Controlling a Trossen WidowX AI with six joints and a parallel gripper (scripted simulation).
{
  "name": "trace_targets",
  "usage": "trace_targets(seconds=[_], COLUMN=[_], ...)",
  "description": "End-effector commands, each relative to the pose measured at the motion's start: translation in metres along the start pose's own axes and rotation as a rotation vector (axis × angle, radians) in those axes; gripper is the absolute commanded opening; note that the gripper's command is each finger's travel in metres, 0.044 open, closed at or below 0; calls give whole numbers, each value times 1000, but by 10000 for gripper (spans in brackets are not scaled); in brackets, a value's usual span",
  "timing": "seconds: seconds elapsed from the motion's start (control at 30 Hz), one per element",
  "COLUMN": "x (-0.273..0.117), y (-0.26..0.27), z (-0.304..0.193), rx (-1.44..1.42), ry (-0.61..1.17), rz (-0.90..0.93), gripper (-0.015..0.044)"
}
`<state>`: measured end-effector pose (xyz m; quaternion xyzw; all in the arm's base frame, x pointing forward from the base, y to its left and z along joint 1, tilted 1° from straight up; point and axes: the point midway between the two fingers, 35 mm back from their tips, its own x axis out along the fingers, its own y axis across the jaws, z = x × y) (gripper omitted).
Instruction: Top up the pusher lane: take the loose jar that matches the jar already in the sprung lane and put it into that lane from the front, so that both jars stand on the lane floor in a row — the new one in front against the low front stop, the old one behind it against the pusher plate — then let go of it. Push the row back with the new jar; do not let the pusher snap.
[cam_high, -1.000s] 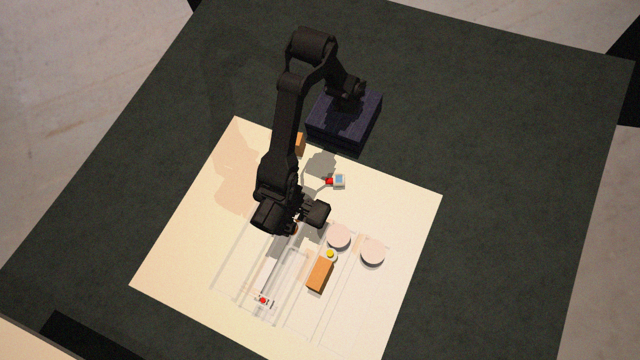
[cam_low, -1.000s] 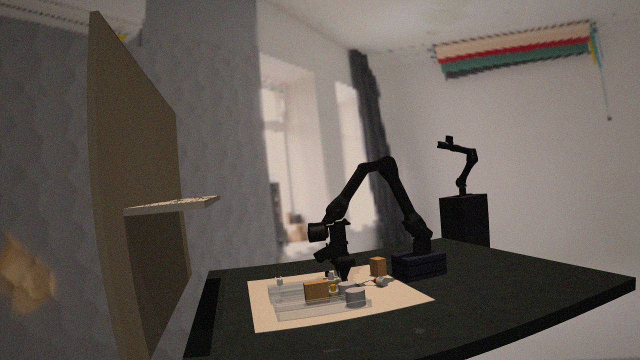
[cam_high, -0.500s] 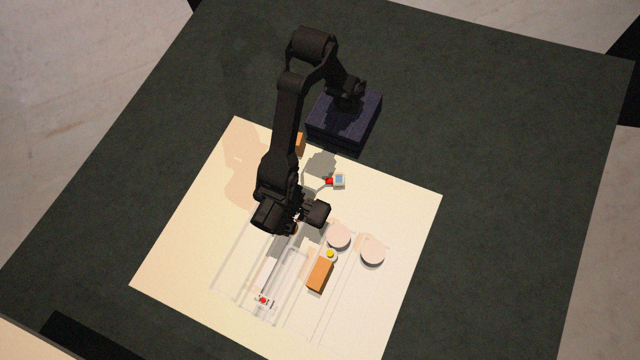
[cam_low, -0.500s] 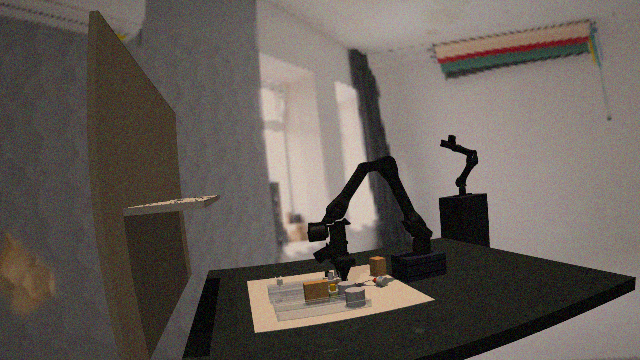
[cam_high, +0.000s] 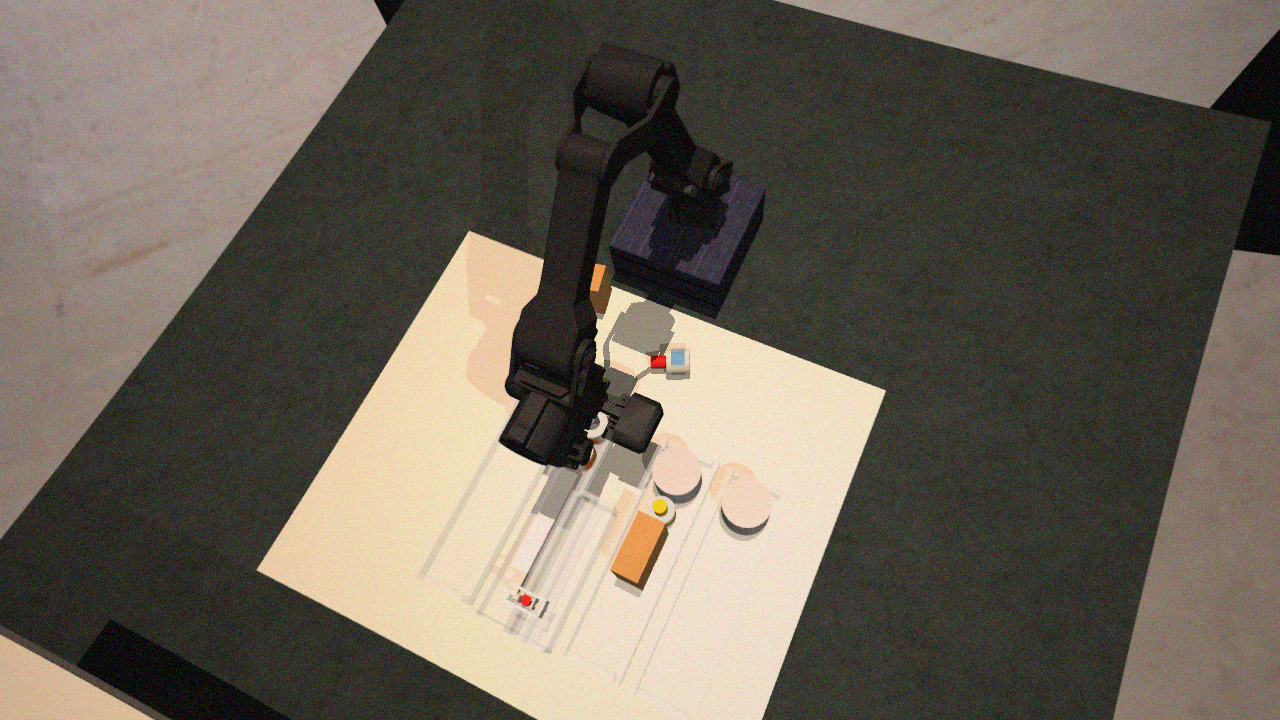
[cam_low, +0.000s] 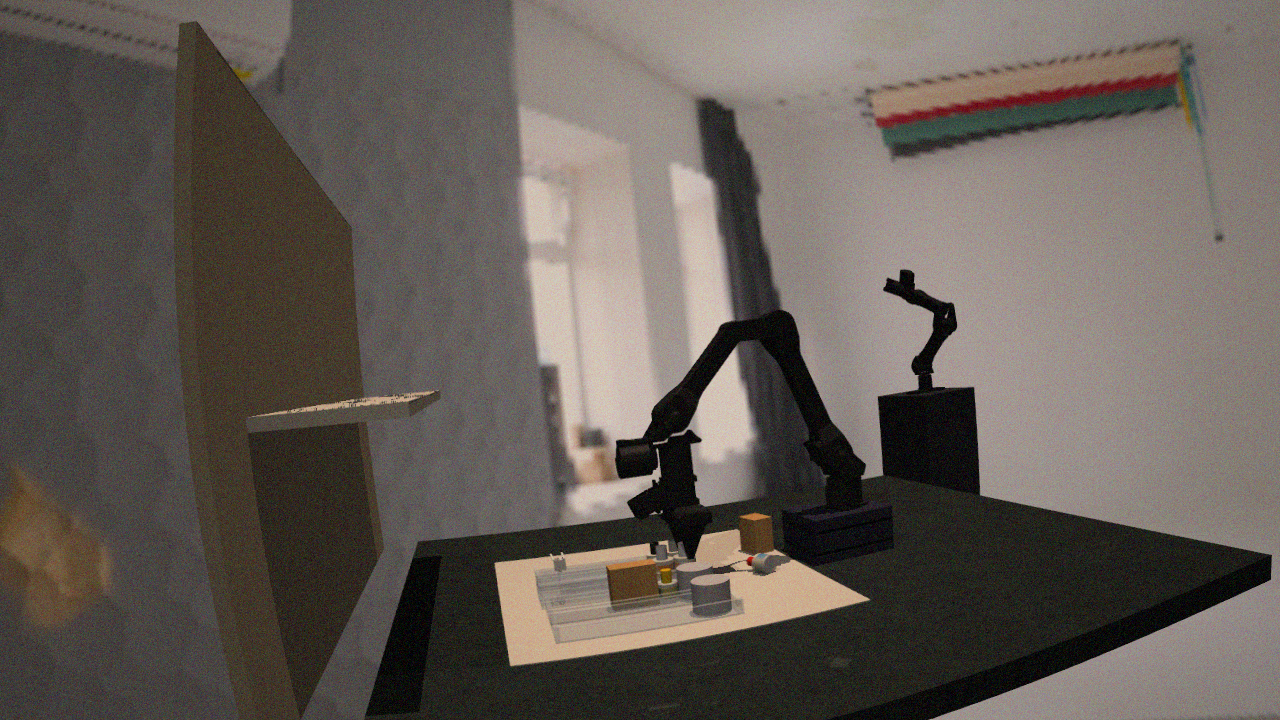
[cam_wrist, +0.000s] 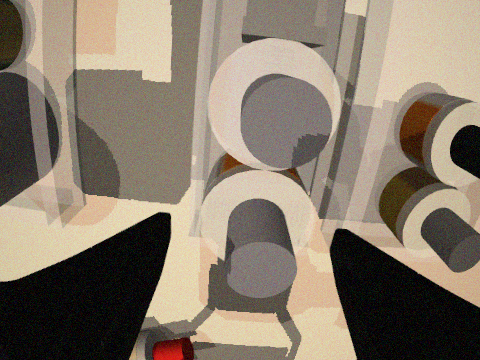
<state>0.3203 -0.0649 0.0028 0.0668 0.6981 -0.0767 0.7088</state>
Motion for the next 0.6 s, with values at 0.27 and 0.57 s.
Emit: trace_targets(seconds=[0.27,0.57], x=[-9,-9], y=[0,0], z=[-12,-43], rx=[2,2], ry=[-12,-9], rz=[-3,-3], gripper=[292,292])
